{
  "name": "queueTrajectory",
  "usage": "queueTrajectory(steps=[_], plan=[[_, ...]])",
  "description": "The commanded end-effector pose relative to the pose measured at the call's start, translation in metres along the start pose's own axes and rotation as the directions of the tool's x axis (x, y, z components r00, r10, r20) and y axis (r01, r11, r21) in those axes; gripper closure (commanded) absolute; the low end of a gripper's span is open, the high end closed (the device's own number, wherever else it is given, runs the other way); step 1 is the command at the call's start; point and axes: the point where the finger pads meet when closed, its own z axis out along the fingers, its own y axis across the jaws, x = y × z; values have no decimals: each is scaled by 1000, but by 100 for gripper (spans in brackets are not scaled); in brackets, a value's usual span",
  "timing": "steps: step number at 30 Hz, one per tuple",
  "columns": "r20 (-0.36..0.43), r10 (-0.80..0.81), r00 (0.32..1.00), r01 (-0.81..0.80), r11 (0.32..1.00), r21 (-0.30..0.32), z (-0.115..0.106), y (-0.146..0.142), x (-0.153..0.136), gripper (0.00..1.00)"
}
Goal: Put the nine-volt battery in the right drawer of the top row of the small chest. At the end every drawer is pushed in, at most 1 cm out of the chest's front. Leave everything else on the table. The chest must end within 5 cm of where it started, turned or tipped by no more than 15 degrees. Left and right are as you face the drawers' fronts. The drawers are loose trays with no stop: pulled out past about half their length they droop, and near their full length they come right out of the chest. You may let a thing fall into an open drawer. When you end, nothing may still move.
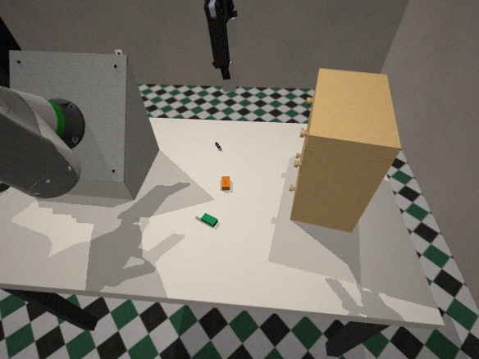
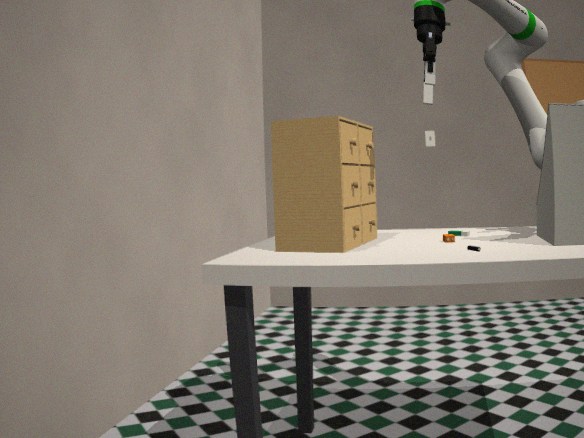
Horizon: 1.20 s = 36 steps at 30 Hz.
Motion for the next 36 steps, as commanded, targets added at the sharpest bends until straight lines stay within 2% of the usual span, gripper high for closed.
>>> queueTrajectory(steps=[1,5,10,24,29,36], plan=[[59,18,998,-12,996,-94,1,5,-26,0],[87,34,996,-19,986,-167,-2,11,-42,0],[101,45,994,-23,977,-210,-5,15,-51,0],[103,49,994,-25,976,-217,-5,16,-52,0],[81,181,980,-159,961,-227,-3,16,-50,0],[75,217,973,-195,954,-229,-2,16,-49,0]])
